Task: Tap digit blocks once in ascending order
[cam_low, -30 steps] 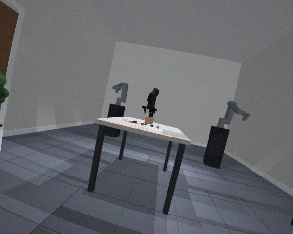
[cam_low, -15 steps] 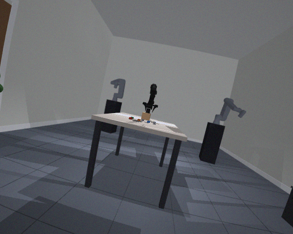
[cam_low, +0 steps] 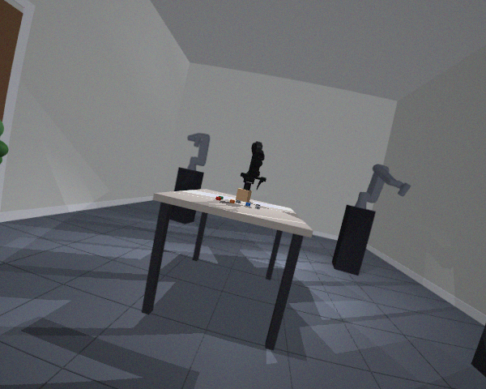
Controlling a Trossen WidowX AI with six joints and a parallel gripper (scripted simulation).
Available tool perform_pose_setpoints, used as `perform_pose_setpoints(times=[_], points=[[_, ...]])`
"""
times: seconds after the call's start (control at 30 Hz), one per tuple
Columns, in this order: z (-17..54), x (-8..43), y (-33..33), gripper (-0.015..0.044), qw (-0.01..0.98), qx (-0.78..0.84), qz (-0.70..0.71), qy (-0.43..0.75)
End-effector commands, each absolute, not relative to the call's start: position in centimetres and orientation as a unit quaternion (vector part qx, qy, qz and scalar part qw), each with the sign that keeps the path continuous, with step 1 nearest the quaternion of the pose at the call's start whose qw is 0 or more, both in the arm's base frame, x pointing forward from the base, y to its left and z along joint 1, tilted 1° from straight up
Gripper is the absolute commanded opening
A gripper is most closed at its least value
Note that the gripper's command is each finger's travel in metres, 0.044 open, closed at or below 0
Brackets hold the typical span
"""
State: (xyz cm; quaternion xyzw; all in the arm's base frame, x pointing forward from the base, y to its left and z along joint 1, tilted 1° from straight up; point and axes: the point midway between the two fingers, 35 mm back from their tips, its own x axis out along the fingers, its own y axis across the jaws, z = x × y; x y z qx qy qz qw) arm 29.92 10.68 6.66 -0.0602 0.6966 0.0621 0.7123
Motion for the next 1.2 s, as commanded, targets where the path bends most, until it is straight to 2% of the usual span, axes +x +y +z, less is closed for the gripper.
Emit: perform_pose_setpoints(times=[0.0, 0.17, 0.4, 1.17], points=[[6.5, 29.9, 10.7, 0.0400, 0.709, -0.059, 0.061, 0.700], [6.5, 29.2, 11.5, 0.0400, 0.709, -0.059, 0.061, 0.700], [6.4, 22.2, 17.2, 0.0400, 0.707, -0.057, 0.063, 0.702], [6.5, 22.7, 17.5, 0.0400, 0.707, -0.057, 0.064, 0.702]])
